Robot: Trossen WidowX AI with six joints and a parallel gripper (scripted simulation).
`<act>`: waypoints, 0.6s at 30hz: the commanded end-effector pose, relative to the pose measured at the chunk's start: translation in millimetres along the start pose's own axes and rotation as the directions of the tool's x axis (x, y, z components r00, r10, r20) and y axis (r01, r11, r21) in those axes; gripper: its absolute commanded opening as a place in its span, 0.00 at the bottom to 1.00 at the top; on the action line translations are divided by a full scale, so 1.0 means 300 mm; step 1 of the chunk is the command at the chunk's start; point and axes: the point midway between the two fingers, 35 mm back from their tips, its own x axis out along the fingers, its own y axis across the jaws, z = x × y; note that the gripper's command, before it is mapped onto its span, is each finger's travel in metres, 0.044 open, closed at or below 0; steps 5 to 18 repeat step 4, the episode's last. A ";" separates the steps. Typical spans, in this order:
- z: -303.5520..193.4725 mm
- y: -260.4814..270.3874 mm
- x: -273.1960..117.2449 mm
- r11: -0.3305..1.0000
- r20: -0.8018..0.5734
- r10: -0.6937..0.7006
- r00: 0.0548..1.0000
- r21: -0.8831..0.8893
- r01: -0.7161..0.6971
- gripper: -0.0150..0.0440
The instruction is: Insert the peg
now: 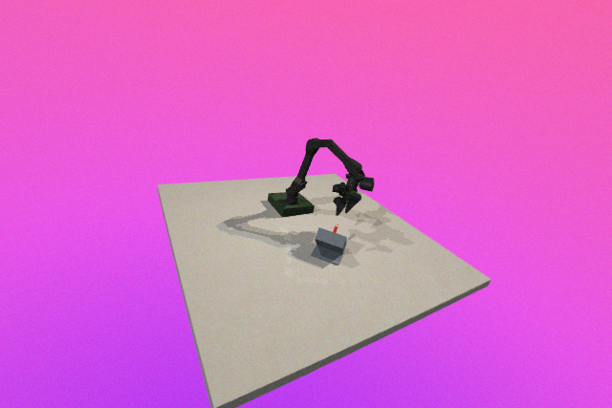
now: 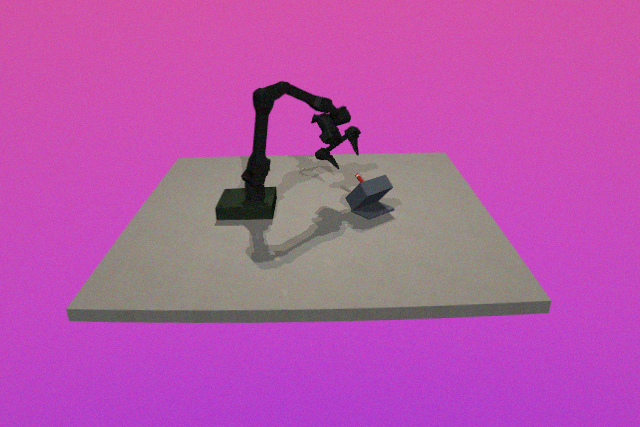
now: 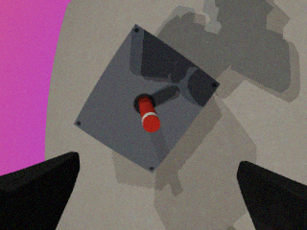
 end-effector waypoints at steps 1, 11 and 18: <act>0.002 0.008 -0.019 1.000 -0.004 0.008 1.000 0.012 -0.008 1.00; 0.002 0.008 -0.019 1.000 -0.004 0.008 1.000 0.012 -0.008 1.00; 0.002 0.008 -0.019 1.000 -0.004 0.008 1.000 0.012 -0.008 1.00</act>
